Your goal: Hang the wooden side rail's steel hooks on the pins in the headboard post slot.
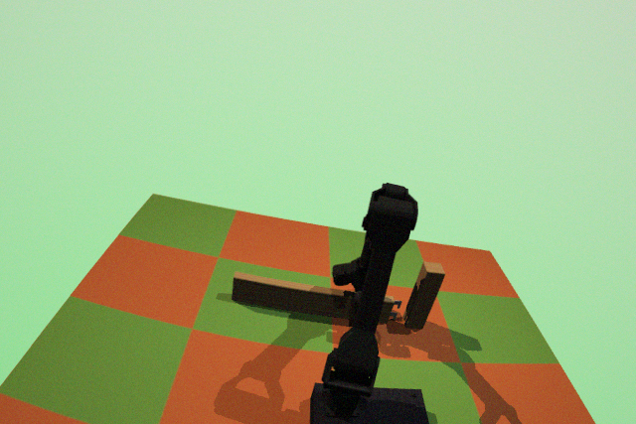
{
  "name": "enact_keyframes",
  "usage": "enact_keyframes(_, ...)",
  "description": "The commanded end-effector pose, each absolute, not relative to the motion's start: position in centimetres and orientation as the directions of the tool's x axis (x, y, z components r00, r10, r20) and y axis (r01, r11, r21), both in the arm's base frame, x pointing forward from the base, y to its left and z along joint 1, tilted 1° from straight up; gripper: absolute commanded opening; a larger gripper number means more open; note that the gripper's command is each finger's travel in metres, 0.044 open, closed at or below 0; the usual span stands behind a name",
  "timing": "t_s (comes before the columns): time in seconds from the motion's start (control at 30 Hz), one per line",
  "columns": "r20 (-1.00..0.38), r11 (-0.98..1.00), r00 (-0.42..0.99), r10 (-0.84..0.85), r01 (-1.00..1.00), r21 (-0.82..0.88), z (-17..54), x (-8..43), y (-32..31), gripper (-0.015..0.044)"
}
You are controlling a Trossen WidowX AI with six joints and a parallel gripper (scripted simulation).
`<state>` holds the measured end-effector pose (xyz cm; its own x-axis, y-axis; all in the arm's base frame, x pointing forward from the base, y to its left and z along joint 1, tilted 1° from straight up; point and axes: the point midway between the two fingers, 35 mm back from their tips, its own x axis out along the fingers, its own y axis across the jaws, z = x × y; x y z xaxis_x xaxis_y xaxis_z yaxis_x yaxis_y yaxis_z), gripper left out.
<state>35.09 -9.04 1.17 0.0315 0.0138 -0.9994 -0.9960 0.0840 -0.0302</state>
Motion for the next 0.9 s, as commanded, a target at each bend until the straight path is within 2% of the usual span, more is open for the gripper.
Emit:
enact_keyframes(0.0,-0.999,0.053,0.031,0.015,-0.998,-0.030,1.22,35.07,-9.03,0.0000)
enact_keyframes(0.87,-0.999,0.053,0.031,0.015,-0.998,-0.030,1.65,35.06,-9.04,0.0000)
